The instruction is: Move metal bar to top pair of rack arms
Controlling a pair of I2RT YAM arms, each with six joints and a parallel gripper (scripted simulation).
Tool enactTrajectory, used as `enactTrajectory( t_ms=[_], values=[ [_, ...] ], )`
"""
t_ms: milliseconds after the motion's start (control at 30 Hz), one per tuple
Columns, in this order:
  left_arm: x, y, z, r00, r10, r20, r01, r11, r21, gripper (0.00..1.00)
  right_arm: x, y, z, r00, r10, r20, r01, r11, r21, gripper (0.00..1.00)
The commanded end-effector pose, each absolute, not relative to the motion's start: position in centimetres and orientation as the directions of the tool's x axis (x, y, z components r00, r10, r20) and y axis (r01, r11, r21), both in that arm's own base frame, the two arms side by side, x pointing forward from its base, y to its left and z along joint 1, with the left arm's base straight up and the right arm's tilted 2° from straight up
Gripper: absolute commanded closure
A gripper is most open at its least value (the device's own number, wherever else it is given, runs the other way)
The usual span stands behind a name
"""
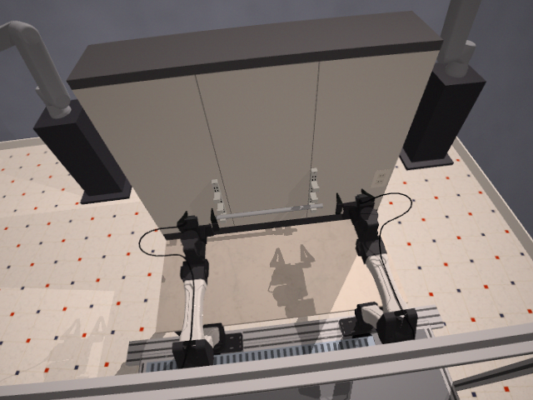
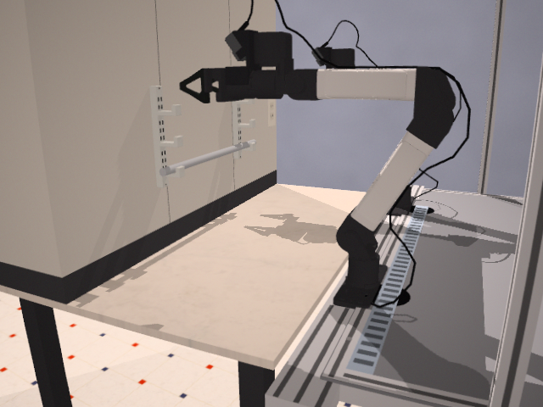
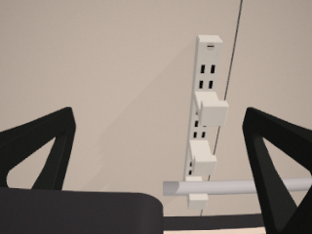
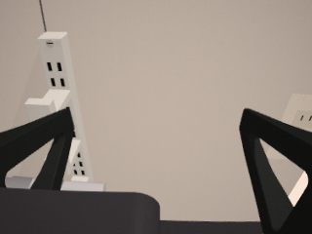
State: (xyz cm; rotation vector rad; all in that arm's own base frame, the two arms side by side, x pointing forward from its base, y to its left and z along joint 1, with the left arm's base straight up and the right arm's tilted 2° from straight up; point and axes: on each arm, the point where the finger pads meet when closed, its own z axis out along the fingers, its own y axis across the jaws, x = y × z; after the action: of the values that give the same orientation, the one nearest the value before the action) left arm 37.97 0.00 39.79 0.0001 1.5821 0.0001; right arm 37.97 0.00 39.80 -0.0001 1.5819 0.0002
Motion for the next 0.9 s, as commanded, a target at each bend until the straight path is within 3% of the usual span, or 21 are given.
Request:
enactTrajectory(
  t_ms=[0,533,867],
  values=[
    [37.9,0.0,40.2,0.000,0.000,-1.000,0.000,1.000,0.000,0.00,37.9,0.0,40.2,0.000,0.000,-1.000,0.000,1.000,0.000,0.00],
    [37.9,0.0,40.2,0.000,0.000,-1.000,0.000,1.000,0.000,0.00,37.9,0.0,40.2,0.000,0.000,-1.000,0.000,1.000,0.000,0.00],
    [38.4,-0.9,38.1,-0.011,0.122,-0.993,0.000,0.993,0.122,0.00,38.3,1.5,38.2,-0.012,-0.119,-0.993,0.001,0.993,-0.119,0.00]
  ],
)
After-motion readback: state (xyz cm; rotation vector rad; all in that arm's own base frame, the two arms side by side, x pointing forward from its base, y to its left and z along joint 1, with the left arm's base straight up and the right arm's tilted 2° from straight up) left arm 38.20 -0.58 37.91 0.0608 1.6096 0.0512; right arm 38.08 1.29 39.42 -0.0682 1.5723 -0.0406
